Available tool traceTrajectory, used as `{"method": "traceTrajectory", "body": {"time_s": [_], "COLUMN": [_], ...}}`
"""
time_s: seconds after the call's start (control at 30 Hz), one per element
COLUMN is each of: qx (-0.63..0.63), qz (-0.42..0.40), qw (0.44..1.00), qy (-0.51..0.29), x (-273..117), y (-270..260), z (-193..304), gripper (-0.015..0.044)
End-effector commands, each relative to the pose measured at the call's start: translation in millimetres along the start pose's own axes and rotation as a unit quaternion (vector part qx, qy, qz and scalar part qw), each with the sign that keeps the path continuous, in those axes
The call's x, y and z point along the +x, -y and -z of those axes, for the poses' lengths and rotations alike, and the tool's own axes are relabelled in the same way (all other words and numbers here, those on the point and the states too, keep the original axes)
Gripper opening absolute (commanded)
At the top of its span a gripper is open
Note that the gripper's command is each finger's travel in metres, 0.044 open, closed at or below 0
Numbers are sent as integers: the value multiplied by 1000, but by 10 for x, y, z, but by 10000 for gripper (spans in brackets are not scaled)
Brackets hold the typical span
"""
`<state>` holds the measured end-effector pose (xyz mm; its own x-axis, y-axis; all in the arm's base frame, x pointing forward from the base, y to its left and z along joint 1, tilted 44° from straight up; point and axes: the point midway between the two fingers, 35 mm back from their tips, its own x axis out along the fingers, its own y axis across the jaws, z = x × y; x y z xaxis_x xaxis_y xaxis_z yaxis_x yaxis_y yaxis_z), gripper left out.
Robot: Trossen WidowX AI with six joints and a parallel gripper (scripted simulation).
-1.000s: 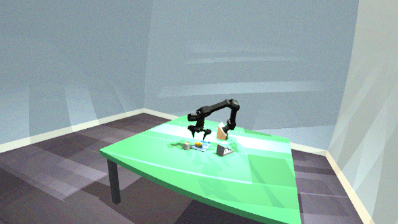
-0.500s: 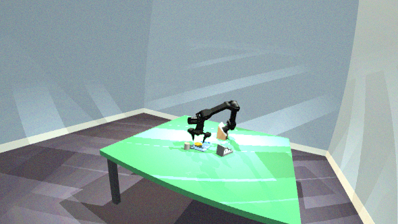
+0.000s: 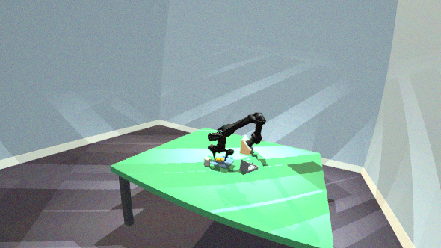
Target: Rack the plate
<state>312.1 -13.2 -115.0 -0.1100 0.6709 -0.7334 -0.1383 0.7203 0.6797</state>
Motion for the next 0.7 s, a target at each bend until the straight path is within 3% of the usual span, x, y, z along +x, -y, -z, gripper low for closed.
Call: {"method": "traceTrajectory", "body": {"time_s": [0.0,0.17,0.5,0.67], "qx": [5,5,5,5], "qz": [-4,-4,-4,-3], "qw": [1000,1000,1000,1000], "qy": [-2,-2,-2,-2], "x": [38,38,38,-79], "y": [-2,-2,-2,19], "z": [23,23,23,-9], "gripper": [359,359,292,161]}}
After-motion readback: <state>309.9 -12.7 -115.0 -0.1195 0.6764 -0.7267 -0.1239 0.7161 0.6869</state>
